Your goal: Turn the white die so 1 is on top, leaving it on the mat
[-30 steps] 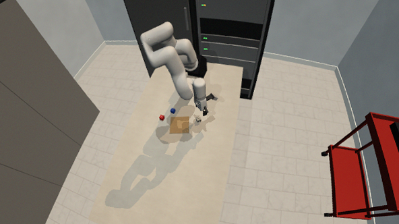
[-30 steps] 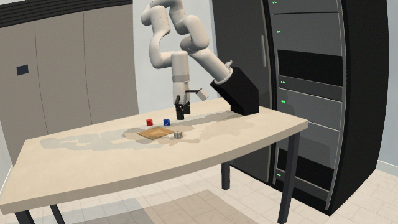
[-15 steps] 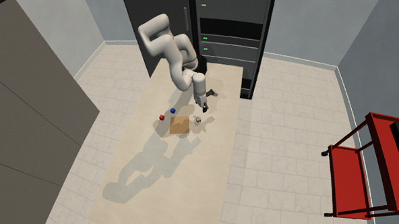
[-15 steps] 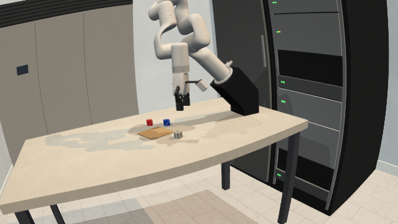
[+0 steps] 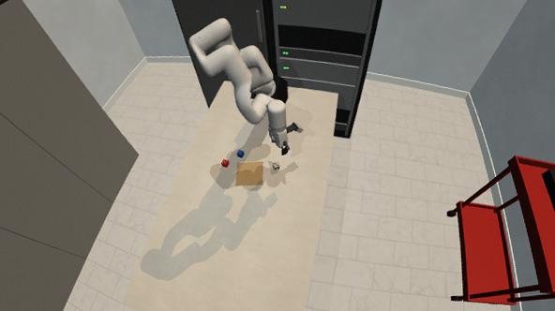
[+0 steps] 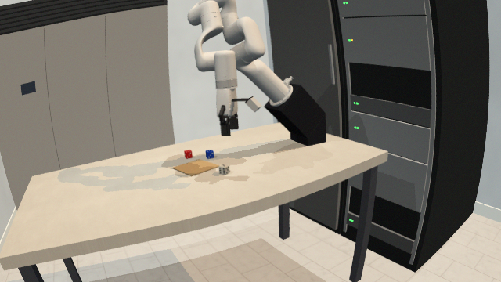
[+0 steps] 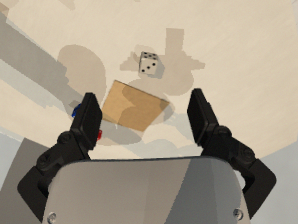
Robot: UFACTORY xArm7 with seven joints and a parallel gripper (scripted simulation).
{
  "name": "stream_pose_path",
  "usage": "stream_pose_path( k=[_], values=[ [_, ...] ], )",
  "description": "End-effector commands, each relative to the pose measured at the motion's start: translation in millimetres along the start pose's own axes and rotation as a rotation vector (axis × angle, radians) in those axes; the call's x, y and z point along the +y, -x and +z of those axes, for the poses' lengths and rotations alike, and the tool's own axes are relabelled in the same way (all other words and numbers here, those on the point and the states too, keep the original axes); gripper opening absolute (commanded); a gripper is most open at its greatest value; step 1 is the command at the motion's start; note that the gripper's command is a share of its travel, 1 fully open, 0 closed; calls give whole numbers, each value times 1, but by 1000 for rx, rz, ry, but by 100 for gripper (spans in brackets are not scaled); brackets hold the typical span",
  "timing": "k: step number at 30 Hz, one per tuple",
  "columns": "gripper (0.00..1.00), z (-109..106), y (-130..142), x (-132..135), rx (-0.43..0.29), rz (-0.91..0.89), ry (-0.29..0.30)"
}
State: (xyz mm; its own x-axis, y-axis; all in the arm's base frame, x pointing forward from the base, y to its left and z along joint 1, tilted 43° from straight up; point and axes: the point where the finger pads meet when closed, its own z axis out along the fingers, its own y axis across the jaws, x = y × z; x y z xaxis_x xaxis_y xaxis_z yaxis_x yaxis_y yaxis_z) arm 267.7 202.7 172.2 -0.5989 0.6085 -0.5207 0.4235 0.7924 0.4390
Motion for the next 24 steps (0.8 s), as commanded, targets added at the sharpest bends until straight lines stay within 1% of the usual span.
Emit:
stream_pose_path(
  k=[1, 3, 7, 9, 24],
  values=[
    [100, -1, 0, 1, 0, 0, 3],
    [100, 0, 3, 2, 0, 17, 3],
    [100, 2, 28, 5, 1, 177, 2],
    [100, 2, 36, 6, 0, 222, 3],
    [100, 2, 36, 6, 0, 224, 3]
  ],
)
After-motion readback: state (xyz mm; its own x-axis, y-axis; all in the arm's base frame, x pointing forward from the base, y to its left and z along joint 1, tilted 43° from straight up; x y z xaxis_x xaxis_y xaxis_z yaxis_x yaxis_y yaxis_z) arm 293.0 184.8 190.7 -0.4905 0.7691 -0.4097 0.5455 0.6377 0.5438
